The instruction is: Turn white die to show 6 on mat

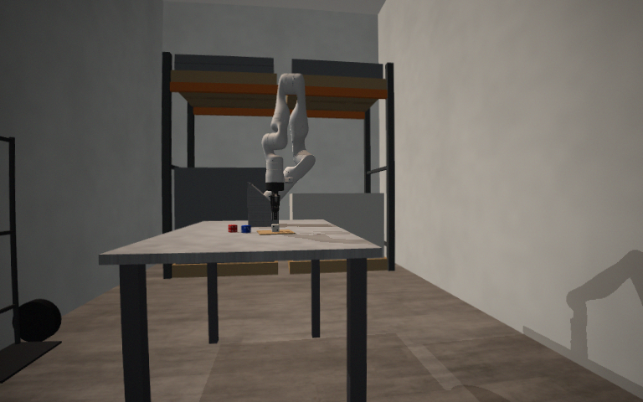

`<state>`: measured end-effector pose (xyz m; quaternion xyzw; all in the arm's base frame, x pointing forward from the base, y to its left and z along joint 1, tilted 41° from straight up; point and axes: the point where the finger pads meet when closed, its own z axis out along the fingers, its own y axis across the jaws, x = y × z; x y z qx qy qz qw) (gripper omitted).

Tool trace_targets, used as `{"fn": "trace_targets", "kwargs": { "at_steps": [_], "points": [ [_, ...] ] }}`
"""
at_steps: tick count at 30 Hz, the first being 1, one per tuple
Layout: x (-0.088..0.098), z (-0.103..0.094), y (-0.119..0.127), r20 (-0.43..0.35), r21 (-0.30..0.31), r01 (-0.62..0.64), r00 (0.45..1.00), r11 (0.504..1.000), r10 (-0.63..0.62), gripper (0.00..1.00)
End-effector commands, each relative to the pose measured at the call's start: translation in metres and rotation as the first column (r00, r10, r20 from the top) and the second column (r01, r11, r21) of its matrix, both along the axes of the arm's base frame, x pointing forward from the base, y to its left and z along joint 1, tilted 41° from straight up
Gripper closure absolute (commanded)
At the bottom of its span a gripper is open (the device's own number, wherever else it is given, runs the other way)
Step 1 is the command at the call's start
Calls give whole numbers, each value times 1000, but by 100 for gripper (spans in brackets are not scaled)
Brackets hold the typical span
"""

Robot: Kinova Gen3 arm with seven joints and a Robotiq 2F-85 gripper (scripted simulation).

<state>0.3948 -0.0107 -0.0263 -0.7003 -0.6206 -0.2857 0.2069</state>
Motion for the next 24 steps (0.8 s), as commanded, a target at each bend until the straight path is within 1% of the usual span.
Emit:
{"fn": "trace_targets", "kwargs": {
  "at_steps": [1, 24],
  "points": [
    [0, -2, 2, -2, 2, -2, 1000, 1000, 2, 54],
    [0, -3, 4, -2, 2, -2, 1000, 1000, 2, 54]
  ]
}}
